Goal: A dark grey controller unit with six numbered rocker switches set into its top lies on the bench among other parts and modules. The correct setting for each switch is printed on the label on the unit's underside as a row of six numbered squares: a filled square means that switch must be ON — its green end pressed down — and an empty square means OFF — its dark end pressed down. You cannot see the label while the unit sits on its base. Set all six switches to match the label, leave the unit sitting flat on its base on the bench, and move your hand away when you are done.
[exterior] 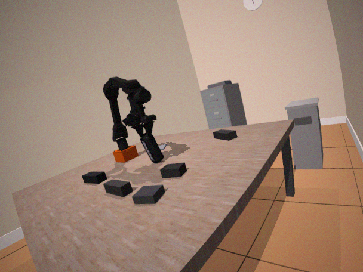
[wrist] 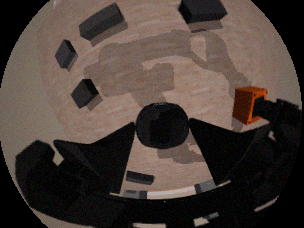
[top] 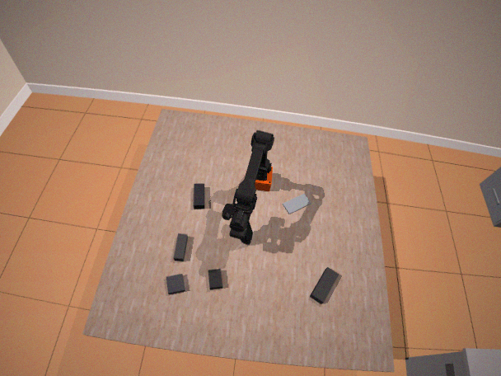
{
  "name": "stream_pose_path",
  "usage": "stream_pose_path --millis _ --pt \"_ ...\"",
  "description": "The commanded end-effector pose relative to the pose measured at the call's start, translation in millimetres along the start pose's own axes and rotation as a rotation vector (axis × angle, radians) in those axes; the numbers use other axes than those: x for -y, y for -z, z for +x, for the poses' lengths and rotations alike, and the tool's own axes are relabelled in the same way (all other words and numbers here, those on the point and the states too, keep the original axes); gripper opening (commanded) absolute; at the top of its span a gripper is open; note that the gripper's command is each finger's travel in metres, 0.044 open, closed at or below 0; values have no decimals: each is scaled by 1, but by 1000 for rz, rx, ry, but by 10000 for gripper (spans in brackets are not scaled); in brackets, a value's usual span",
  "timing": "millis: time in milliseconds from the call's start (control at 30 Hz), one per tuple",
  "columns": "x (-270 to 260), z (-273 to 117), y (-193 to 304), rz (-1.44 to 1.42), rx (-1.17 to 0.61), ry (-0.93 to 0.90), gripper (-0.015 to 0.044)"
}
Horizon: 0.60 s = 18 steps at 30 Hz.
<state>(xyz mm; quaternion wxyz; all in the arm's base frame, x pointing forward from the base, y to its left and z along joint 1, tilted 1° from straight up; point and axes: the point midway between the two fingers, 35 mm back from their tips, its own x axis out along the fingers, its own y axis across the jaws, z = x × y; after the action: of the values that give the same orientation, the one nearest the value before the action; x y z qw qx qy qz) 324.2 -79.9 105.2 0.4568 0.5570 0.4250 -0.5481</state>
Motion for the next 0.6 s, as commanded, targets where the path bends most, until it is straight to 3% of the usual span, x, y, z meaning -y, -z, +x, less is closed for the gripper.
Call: stream_pose_path --millis 0,567 --pt "3 4 -5 -4 7 11 338" --pt "3 6 -18 -4 9 11 338"
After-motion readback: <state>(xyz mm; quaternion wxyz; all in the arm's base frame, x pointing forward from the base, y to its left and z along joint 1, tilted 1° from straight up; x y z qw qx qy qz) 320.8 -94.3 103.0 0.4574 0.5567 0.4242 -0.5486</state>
